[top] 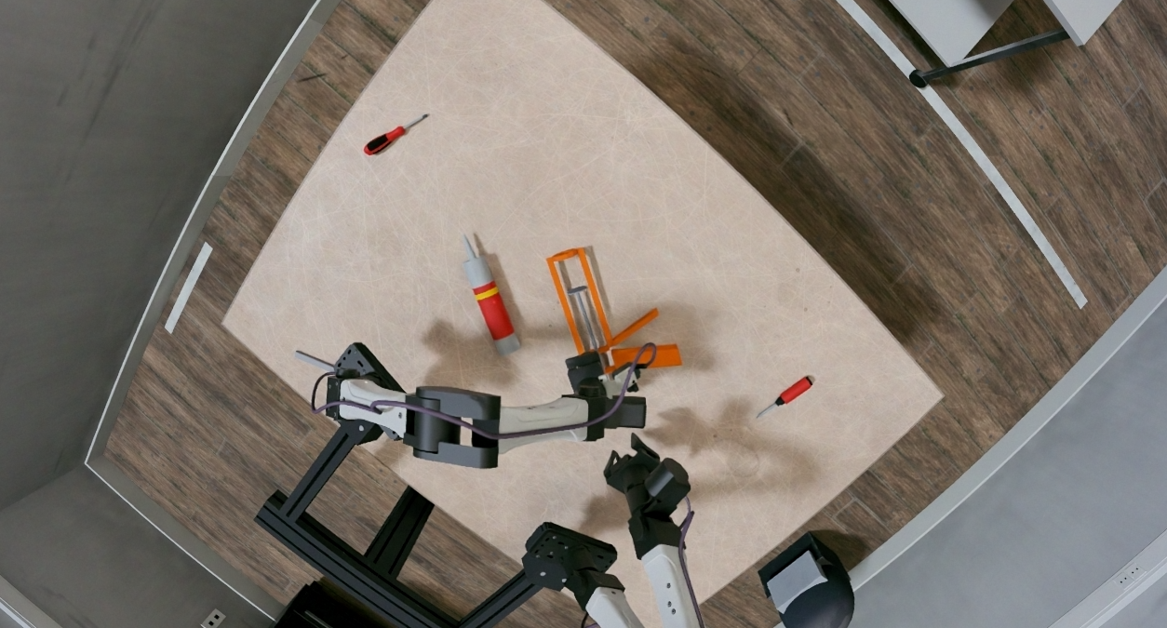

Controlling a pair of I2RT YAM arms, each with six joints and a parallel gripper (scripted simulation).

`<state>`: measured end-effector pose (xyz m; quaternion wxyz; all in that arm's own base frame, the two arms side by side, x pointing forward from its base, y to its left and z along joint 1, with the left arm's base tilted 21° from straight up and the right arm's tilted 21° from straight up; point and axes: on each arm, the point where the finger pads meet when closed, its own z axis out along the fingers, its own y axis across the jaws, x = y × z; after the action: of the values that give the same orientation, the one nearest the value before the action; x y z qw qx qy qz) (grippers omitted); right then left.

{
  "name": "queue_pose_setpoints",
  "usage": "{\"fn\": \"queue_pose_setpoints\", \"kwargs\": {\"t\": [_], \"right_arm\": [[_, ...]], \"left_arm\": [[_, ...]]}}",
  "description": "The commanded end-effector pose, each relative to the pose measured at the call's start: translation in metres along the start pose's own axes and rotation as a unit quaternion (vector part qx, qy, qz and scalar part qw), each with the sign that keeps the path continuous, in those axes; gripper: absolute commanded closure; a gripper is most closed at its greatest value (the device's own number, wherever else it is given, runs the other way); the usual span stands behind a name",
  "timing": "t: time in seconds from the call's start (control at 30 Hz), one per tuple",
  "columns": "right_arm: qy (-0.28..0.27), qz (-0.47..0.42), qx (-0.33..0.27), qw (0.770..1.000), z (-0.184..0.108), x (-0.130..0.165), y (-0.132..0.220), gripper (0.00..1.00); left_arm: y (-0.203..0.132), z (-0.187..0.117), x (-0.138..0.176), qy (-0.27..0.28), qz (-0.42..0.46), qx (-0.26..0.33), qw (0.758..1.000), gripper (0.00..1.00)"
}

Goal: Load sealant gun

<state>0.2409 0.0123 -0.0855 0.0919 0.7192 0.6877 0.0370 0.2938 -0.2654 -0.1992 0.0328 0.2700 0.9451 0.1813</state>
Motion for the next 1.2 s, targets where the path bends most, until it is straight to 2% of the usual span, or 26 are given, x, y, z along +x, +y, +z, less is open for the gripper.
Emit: {"fn": "queue_pose_setpoints", "kwargs": {"t": [0.0,0.5,0.7,0.73,1.03,1.17], "right_arm": [[0.002,-0.008,-0.014,1.0,-0.004,0.003,0.006,0.38],[0.002,-0.008,-0.014,1.0,-0.004,0.003,0.006,0.38],[0.002,-0.008,-0.014,1.0,-0.004,0.003,0.006,0.38],[0.002,-0.008,-0.014,1.0,-0.004,0.003,0.006,0.38],[0.002,-0.008,-0.014,1.0,-0.004,0.003,0.006,0.38],[0.002,-0.008,-0.014,1.0,-0.004,0.003,0.006,0.38]], "left_arm": [[0.002,0.014,-0.005,-0.006,-0.002,-0.003,1.0,0.08],[0.002,0.032,-0.011,-0.014,-0.004,0.0,1.0,0.08],[-0.002,0.037,0.001,-0.001,0.007,-0.002,1.0,0.08],[-0.004,0.034,-0.003,-0.009,0.007,-0.001,1.0,0.22],[-0.004,0.032,-0.003,-0.008,0.007,-0.001,1.0,0.22],[-0.003,0.032,-0.003,-0.009,0.007,-0.003,1.0,0.35]]}}
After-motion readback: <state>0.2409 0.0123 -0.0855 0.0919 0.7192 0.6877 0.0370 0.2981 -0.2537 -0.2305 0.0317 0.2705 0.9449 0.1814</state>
